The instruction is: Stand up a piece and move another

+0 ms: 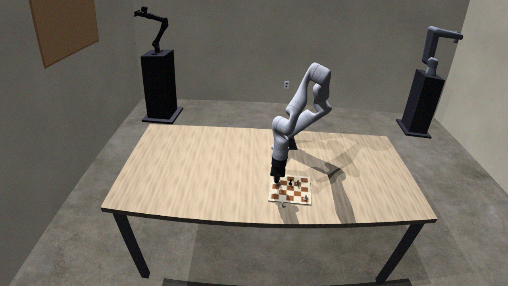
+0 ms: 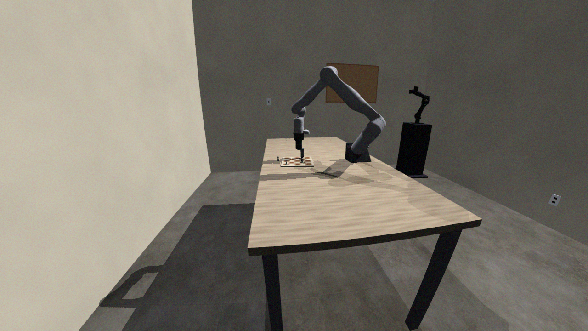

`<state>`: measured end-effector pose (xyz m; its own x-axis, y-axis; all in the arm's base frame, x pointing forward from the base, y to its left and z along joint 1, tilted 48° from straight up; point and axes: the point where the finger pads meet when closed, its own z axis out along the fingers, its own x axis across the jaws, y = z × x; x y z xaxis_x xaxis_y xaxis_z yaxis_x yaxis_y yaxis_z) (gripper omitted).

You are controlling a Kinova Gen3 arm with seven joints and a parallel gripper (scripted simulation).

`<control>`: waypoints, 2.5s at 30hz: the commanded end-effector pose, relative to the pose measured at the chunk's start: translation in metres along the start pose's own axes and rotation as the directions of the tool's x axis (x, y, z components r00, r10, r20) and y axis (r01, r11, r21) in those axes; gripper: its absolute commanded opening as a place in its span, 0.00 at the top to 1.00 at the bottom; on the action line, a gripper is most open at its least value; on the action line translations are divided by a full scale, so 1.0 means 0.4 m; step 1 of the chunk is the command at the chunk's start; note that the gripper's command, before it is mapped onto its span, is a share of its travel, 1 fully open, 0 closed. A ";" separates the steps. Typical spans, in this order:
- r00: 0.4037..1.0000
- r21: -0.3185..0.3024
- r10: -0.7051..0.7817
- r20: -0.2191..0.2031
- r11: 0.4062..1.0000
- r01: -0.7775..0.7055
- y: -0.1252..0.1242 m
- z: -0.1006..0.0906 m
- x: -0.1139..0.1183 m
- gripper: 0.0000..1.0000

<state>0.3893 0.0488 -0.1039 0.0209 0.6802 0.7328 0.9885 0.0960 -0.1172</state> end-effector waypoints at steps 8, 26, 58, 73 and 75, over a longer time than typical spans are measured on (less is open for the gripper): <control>1.000 -0.002 0.000 0.001 1.000 0.000 0.001 -0.002 -0.001 1.00; 1.000 -0.002 0.000 0.001 1.000 0.000 0.001 -0.002 -0.001 1.00; 1.000 -0.002 0.000 0.001 1.000 0.000 0.001 -0.002 -0.001 0.27; 1.000 -0.002 0.000 0.001 1.000 0.000 0.001 -0.104 -0.001 0.27; 1.000 -0.002 0.000 0.001 1.000 0.000 0.001 -0.132 -0.001 0.27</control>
<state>0.3895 0.0236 -0.0769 0.0238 0.6726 0.7396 0.9855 0.1084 -0.1303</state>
